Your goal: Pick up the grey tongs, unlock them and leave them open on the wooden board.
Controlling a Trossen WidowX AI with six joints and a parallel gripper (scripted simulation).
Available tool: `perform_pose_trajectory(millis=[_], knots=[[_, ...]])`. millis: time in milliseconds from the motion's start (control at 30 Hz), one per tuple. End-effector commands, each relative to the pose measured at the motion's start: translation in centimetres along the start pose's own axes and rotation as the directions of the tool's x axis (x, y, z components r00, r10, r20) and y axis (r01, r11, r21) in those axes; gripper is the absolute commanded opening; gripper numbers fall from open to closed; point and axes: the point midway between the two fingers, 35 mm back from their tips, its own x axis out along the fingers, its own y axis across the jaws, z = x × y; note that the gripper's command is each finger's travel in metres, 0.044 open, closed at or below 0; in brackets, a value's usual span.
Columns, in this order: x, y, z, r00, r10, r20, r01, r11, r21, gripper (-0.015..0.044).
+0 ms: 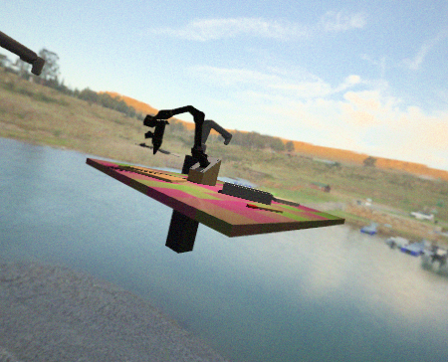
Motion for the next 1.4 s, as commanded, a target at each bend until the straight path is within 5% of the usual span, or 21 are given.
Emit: perform_pose_trajectory(millis=[0,1367], knots=[[0.5,0.1,0.1,1.0,0.005,0.0,-0.005,1.0,0.006,-0.015],[7.2,0.2,0.1,1.0,-0.004,-0.001,0.004,1.0,-0.004,-0.015]])
